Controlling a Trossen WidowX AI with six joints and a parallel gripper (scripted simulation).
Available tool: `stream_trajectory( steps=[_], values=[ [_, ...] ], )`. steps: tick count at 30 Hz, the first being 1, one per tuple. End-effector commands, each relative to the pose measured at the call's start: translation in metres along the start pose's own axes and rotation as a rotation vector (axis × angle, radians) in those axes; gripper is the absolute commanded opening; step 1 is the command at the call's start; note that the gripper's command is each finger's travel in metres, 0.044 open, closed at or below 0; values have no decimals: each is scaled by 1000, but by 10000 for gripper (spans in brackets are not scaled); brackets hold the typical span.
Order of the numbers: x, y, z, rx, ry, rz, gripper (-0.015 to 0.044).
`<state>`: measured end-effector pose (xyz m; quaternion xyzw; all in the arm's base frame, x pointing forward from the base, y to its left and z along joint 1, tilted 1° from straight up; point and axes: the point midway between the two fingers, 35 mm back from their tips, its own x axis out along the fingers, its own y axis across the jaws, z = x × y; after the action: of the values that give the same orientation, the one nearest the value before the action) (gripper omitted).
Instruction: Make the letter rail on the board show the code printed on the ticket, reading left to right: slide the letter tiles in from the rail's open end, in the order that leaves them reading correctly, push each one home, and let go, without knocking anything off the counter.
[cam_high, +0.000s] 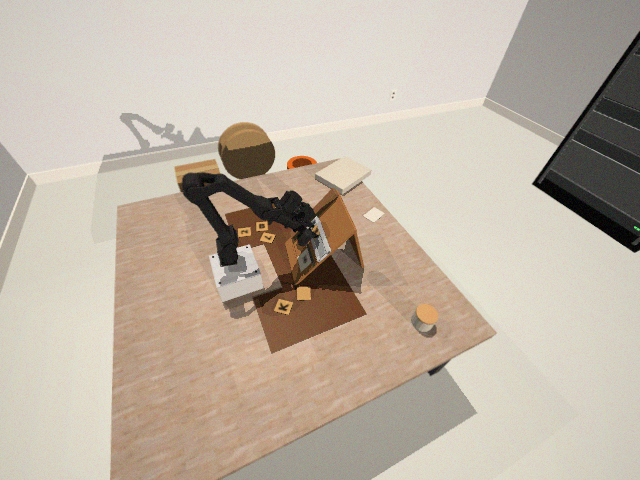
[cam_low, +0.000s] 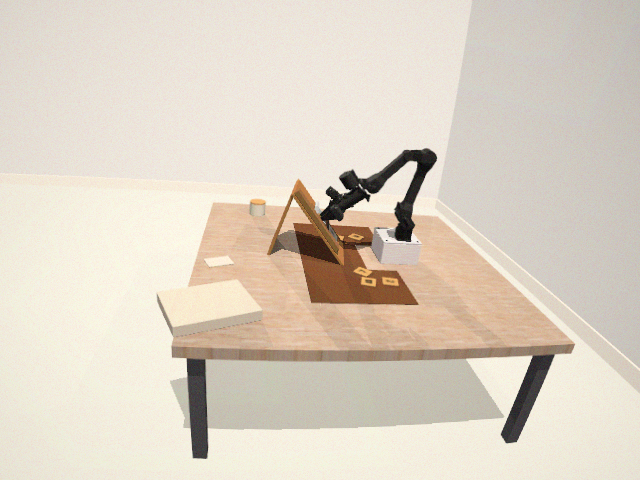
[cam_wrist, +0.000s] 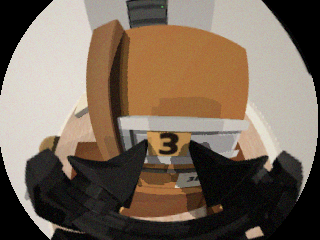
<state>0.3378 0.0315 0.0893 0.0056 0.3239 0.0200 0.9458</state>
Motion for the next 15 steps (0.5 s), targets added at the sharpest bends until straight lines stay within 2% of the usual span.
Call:
stream_trajectory(
  steps=[1,15],
  values=[
    [0,2,1,5,0,-4,0],
    [0,9,2,5,-1,-3,0]
  ],
)
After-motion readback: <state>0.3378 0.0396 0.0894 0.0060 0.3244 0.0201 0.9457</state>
